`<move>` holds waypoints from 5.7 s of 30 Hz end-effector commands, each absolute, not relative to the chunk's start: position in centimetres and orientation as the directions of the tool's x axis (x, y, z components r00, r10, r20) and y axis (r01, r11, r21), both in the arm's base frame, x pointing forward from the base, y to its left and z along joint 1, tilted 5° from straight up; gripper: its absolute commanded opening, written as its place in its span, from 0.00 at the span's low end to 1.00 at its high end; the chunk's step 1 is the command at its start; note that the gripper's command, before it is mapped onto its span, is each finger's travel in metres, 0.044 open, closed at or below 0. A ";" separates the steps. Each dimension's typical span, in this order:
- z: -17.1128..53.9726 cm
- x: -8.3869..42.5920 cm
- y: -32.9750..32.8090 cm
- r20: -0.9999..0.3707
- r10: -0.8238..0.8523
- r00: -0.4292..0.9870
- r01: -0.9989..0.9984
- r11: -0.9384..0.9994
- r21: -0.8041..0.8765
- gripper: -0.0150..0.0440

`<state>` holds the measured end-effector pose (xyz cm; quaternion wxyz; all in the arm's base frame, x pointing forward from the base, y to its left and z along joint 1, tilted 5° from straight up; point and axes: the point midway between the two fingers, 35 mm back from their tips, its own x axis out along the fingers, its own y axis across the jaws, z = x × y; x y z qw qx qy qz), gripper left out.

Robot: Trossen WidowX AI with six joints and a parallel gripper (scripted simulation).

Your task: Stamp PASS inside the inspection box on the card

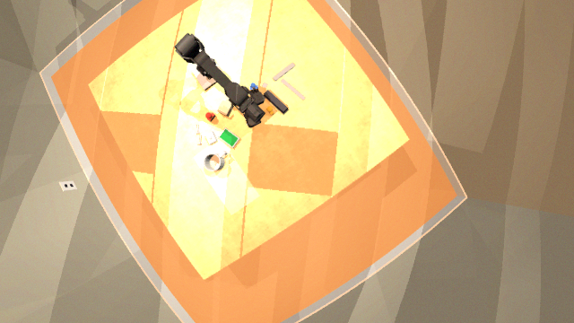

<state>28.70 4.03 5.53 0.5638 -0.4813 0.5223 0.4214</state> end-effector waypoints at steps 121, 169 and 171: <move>12.8 37.9 -0.7 -0.994 -0.034 0.108 -0.977 0.181 -0.112 0.25; 7.3 38.4 -1.0 -0.993 -0.038 0.110 -0.976 0.186 -0.115 0.65; 7.3 38.4 -1.0 -0.993 -0.038 0.110 -0.976 0.186 -0.115 0.68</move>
